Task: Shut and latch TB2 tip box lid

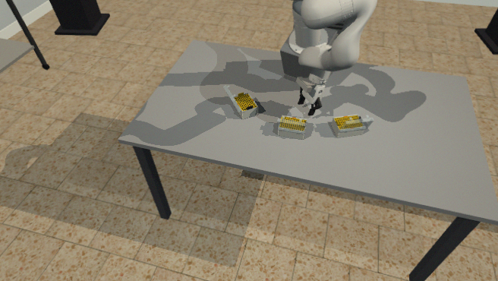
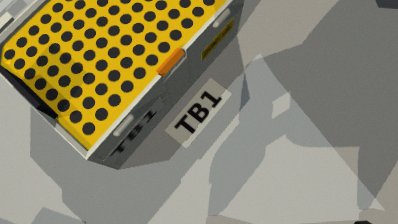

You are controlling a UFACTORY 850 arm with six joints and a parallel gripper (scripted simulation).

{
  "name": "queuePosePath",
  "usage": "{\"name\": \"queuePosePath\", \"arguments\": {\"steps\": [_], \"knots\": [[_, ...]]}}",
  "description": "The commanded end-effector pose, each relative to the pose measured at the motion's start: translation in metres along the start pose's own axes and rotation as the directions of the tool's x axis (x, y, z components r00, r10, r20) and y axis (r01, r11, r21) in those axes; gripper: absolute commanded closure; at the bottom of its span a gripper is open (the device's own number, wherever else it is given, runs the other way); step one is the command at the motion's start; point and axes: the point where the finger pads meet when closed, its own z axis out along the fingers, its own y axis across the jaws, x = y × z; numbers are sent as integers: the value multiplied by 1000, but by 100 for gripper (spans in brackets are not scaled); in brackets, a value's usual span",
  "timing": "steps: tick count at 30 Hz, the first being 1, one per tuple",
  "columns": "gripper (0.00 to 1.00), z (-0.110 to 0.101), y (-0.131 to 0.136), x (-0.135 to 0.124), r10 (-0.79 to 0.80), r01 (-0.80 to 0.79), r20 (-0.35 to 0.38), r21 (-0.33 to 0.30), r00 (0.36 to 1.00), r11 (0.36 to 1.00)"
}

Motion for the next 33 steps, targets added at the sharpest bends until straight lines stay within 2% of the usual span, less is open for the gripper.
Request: {"name": "queuePosePath", "arguments": {"steps": [1,20,27,29,33], "knots": [[0,0,0,0,0,0,0,0,1000,1000],[0,0,0,0,0,0,0,0,1000,1000],[0,-34,0,9,0,0,0,0,1000,1000],[0,-34,0,9,0,0,0,0,1000,1000],[0,-53,0,14,0,0,0,0,1000,1000]]}}
